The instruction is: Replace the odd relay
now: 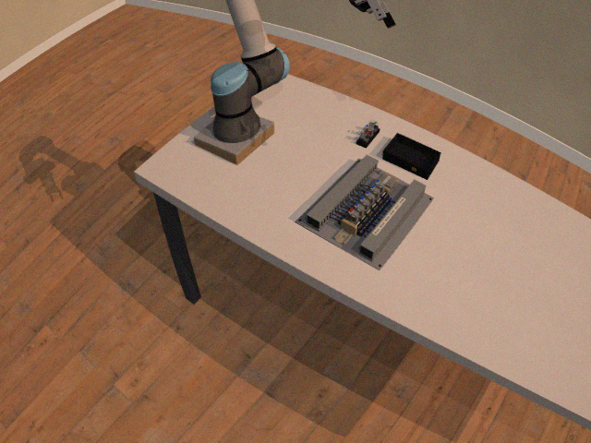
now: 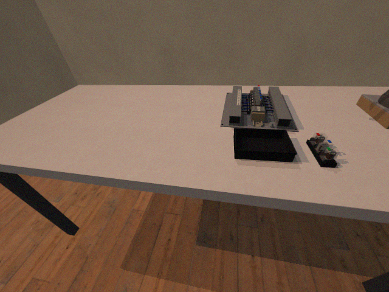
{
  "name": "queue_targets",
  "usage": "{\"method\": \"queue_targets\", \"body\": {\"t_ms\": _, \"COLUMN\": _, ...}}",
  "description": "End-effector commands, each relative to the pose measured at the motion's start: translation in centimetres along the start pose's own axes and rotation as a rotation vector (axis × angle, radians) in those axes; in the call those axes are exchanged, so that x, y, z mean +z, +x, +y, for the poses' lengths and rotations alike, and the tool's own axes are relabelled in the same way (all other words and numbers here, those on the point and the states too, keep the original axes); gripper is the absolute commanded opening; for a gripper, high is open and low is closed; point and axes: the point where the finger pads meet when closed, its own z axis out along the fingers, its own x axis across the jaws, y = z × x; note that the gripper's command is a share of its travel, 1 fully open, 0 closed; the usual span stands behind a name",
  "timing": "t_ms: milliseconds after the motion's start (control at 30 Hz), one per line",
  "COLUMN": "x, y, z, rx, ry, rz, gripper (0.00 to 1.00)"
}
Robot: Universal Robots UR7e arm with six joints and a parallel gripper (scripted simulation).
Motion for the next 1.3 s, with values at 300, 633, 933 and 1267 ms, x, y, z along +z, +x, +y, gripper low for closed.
{"method": "queue_targets", "body": {"t_ms": 300, "x": -0.2, "y": -0.6, "z": 0.2, "rx": 0.000, "ry": 0.001, "rz": -0.001, "gripper": 1.00}}
{"method": "queue_targets", "body": {"t_ms": 633, "x": -0.3, "y": -0.6, "z": 0.3, "rx": 0.000, "ry": 0.001, "rz": -0.001, "gripper": 1.00}}
{"method": "queue_targets", "body": {"t_ms": 933, "x": -0.4, "y": -1.0, "z": 0.5, "rx": 0.000, "ry": 0.001, "rz": -0.001, "gripper": 1.00}}
{"method": "queue_targets", "body": {"t_ms": 1267, "x": -0.5, "y": -1.1, "z": 0.6, "rx": 0.000, "ry": 0.001, "rz": -0.001, "gripper": 1.00}}
